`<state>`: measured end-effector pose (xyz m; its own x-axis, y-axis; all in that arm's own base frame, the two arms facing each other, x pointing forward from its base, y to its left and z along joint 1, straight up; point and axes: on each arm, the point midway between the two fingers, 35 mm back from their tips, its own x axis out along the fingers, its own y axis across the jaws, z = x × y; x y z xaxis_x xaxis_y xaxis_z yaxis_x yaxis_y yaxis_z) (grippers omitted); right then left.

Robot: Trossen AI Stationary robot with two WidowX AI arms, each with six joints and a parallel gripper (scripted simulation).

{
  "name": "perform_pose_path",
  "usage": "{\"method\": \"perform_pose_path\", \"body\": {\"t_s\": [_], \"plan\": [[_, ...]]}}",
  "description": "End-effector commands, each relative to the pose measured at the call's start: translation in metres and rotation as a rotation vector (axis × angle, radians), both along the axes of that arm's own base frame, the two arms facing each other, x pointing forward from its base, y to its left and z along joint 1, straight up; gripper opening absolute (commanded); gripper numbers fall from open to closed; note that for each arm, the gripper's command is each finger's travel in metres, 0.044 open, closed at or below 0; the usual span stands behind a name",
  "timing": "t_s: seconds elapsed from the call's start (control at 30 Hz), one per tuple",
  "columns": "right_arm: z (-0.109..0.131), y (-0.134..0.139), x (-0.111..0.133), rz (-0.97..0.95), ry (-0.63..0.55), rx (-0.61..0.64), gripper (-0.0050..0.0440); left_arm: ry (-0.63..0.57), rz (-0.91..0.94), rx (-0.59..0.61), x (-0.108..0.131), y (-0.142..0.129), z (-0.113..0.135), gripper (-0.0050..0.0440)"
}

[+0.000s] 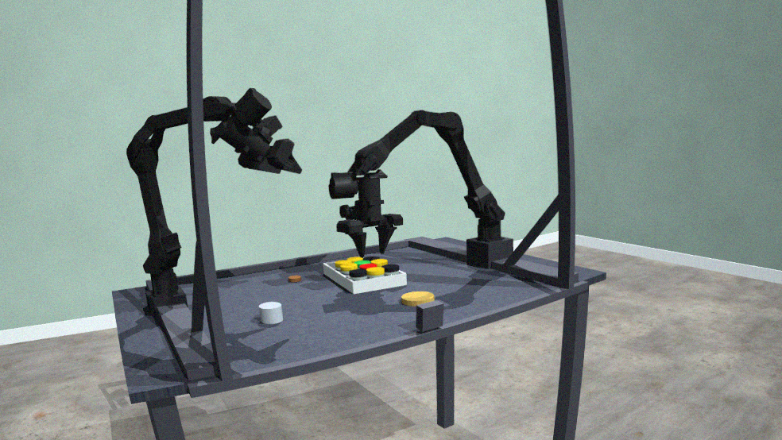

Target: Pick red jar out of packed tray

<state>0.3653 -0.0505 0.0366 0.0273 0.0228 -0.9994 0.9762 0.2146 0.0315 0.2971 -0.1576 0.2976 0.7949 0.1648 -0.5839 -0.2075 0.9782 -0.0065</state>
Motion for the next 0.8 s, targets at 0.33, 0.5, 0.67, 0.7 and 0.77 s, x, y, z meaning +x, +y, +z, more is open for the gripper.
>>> {"method": "perform_pose_path", "body": {"t_s": [0.33,0.5,0.67,0.7,0.77], "plan": [[-0.001,-0.008,0.013,-0.330,0.019,-0.022,0.0329,-0.019,-0.006,-0.020,-0.002,0.001,0.008,0.0440],[-0.026,-0.007,0.010,-0.330,0.028,-0.021,0.0311,-0.019,-0.006,-0.020,-0.002,0.001,0.008,0.0440],[-0.040,-0.007,0.010,-0.325,0.028,-0.021,0.0291,-0.019,-0.006,-0.020,-0.002,0.001,0.008,0.0440],[-0.041,-0.007,0.010,-0.325,0.028,-0.021,0.0286,-0.019,-0.006,-0.020,-0.002,0.001,0.008,0.0440],[-0.041,-0.009,0.015,-0.324,0.017,-0.021,0.0277,-0.019,-0.006,-0.020,-0.002,0.001,0.008,0.0440]]}}
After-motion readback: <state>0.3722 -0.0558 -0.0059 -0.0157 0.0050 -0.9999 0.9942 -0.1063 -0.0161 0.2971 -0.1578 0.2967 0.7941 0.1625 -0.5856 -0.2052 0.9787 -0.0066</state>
